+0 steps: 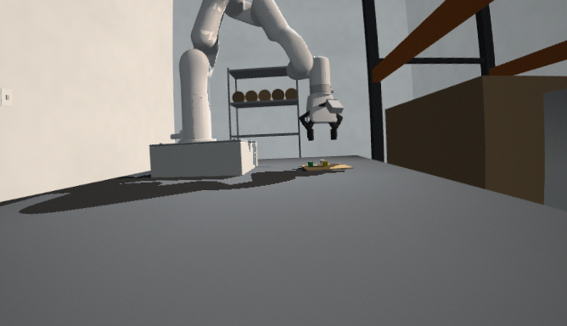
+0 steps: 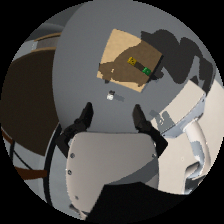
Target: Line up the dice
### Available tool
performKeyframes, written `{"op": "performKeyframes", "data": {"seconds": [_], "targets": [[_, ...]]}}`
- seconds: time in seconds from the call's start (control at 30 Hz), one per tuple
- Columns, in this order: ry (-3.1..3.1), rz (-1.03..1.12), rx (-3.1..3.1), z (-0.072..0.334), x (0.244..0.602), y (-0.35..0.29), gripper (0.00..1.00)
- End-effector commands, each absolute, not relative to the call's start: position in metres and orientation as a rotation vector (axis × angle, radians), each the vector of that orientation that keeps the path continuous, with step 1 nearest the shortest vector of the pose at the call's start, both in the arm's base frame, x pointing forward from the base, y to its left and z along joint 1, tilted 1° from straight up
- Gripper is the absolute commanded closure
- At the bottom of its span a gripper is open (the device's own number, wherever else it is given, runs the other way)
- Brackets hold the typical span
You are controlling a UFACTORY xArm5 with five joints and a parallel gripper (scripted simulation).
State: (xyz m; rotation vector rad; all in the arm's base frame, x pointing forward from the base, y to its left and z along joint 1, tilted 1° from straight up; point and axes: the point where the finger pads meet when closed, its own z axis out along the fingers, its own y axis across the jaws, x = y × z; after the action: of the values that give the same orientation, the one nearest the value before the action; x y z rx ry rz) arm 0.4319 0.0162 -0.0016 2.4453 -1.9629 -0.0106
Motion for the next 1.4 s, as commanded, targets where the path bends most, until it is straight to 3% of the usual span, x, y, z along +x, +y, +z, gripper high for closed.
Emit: {"op": "performKeyframes", "data": {"seconds": [0.0,0.3,0.33,1.37], "targets": [[-2.117,-0.006,2.316,-0.0023,0.4345,0.0261,0.0],[-2.229,-0.005,2.208,-0.0038,0.4351,0.0345,0.0],[-2.229,-0.005,2.208,-0.0038,0.4351,0.0345,0.69],[-2.229,-0.005,2.208,-0.0038,0.4351,0.0345,0.69]]}}
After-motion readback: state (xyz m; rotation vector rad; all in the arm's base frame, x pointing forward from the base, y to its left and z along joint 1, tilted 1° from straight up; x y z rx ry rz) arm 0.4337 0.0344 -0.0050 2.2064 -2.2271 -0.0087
